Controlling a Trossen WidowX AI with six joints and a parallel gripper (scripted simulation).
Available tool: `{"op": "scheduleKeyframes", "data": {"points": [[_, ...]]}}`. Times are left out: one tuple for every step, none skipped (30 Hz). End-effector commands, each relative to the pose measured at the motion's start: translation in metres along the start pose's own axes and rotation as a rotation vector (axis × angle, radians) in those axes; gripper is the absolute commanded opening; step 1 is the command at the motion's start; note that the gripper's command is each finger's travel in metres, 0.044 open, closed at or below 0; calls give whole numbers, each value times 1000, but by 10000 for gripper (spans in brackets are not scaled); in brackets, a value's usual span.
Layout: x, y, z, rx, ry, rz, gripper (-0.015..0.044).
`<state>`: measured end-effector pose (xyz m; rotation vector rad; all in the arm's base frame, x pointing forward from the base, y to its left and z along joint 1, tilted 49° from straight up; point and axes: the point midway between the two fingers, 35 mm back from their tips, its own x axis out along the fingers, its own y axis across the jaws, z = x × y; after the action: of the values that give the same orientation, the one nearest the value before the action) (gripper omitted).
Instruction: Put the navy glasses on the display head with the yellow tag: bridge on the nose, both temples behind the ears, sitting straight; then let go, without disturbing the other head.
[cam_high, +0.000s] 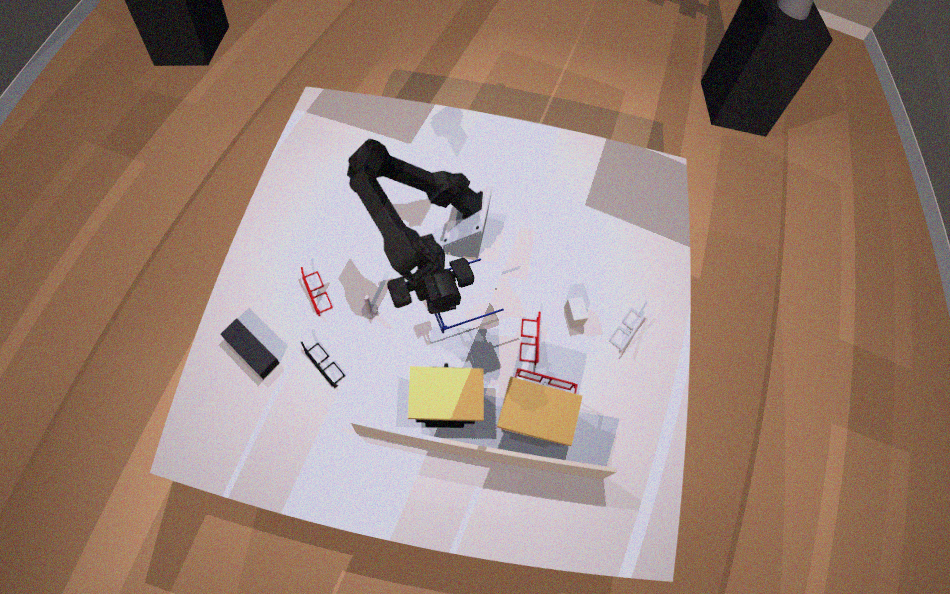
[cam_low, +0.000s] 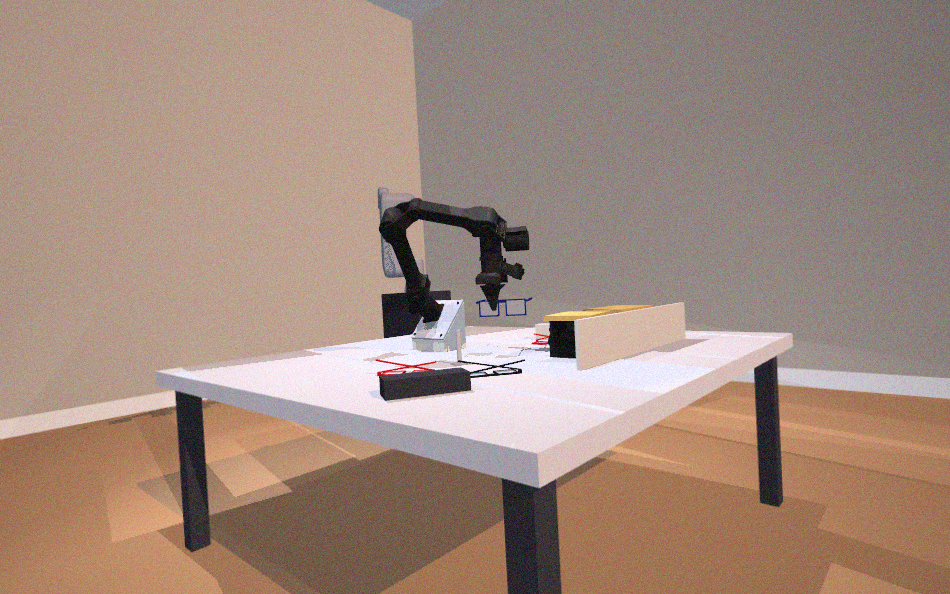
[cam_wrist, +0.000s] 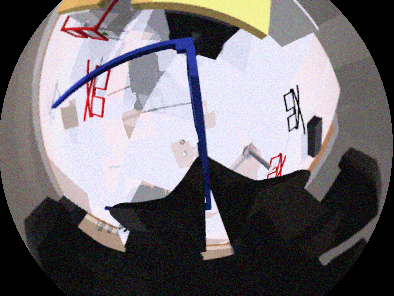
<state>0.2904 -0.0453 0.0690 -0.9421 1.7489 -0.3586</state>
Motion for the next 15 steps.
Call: {"op": "scheduleKeyframes", "data": {"points": [[0,12,-3,99,-2,2,0],[0,15,-4,126,-1,1,0],[1,17,-5,153,-1,0,0],[1,20,-6,180,0,0,0],[1,23,-7,206,1,-1,0],[2,25,-8,233,1,-2,0],[2,28,-9,260,2,-3,0],[2,30,-11,287,2,-3,0],[3,32,-12,309,3,-4,0],[3,34,-12,322,3,-5,0],[3,34,-12,327,3,-5,0],[3,34,-12,327,3,-5,0],[3,34,-12,327,3,-5,0],[4,34,-12,327,3,-5,0],[4,34,-12,327,3,-4,0]]}}
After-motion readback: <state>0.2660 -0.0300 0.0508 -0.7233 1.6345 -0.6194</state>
